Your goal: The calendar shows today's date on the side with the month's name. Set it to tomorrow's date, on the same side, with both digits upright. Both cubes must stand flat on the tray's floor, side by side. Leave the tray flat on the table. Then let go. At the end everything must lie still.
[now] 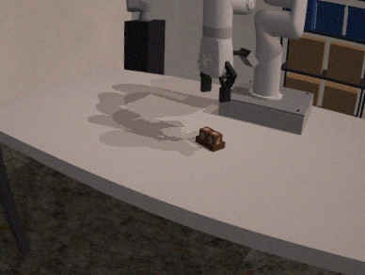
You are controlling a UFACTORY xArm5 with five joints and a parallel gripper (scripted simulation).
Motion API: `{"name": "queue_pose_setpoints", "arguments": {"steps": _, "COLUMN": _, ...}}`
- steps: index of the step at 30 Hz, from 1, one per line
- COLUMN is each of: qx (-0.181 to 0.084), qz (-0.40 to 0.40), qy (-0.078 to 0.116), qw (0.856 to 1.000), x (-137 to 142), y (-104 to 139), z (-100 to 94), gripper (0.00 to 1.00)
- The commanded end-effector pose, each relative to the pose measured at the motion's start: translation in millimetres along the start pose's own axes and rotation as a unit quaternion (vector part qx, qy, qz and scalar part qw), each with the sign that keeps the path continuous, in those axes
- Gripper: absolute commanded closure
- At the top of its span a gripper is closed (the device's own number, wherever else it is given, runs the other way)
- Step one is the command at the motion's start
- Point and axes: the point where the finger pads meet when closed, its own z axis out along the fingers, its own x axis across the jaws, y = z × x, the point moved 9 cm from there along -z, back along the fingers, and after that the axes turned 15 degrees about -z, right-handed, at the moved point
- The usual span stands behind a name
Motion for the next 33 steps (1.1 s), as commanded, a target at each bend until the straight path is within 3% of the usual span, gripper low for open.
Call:
{"name": "queue_pose_setpoints", "arguments": {"steps": 1, "qx": -0.005, "qz": 0.087, "qy": 0.001, "qw": 0.996, "x": -9, "y": -13, "z": 2.7, "gripper": 0.00}}
{"name": "queue_pose_setpoints", "arguments": {"steps": 11, "qx": -0.005, "qz": 0.219, "qy": 0.002, "qw": 0.976, "x": -22, "y": -36, "z": 11.1, "gripper": 0.00}}
{"name": "queue_pose_setpoints", "arguments": {"steps": 19, "qx": -0.005, "qz": 0.220, "qy": 0.002, "qw": 0.975, "x": -22, "y": -36, "z": 15.2, "gripper": 0.00}}
{"name": "queue_pose_setpoints", "arguments": {"steps": 31, "qx": -0.005, "qz": 0.220, "qy": 0.002, "qw": 0.975, "x": -22, "y": -37, "z": 60.9, "gripper": 0.00}}
{"name": "queue_pose_setpoints", "arguments": {"steps": 33, "qx": -0.005, "qz": 0.220, "qy": 0.002, "qw": 0.975, "x": -22, "y": -37, "z": 60.9, "gripper": 0.00}}
